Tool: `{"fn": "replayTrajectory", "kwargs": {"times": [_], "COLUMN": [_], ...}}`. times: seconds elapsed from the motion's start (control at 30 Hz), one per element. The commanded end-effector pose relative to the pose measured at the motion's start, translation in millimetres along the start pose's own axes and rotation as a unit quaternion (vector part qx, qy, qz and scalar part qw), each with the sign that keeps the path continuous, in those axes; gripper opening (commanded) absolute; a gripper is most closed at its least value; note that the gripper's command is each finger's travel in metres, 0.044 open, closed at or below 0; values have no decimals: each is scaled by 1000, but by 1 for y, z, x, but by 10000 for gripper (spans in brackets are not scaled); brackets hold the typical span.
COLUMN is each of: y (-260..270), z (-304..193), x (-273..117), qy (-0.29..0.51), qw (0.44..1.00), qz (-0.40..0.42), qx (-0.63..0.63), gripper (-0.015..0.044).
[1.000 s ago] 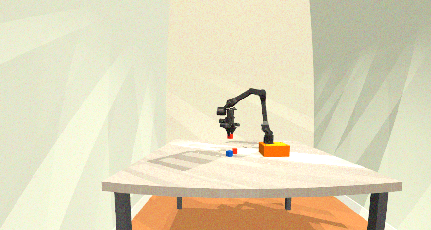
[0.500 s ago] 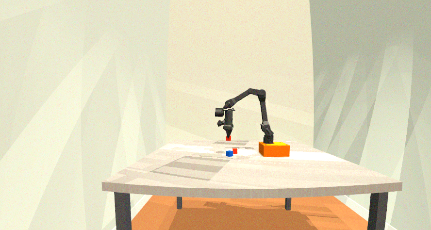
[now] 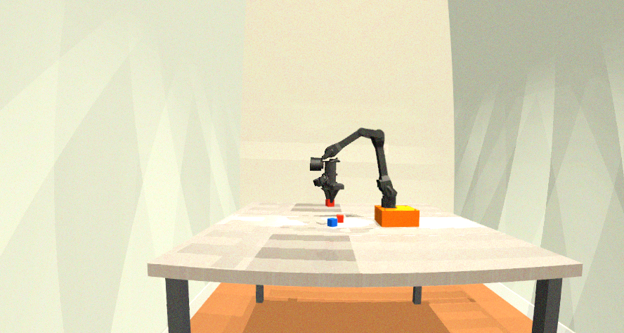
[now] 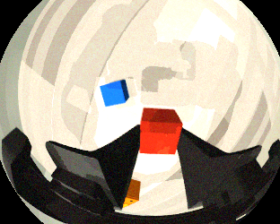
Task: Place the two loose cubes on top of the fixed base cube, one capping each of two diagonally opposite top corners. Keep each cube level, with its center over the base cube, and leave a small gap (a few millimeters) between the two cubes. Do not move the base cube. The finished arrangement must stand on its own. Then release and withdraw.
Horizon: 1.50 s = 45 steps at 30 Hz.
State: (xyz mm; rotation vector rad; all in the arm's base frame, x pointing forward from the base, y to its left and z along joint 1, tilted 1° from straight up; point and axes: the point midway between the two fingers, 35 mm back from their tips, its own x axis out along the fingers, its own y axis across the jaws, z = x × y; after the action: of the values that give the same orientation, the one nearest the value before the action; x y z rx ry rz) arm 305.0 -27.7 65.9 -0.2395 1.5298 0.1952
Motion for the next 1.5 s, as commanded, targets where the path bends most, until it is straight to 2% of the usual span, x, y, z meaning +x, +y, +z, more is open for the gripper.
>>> {"fn": "replayTrajectory", "kwargs": {"times": [0.0, 0.4, 0.83, 1.47], "y": [13, 46, 83, 86], "z": [5, 18, 28, 29], "x": [4, 11, 19, 29], "qy": [1, 1, 2, 2], "qw": [997, 956, 860, 854], "qz": [4, 6, 7, 7], "qx": [-76, -294, -510, -521], "gripper": [105, 105, 105, 105]}}
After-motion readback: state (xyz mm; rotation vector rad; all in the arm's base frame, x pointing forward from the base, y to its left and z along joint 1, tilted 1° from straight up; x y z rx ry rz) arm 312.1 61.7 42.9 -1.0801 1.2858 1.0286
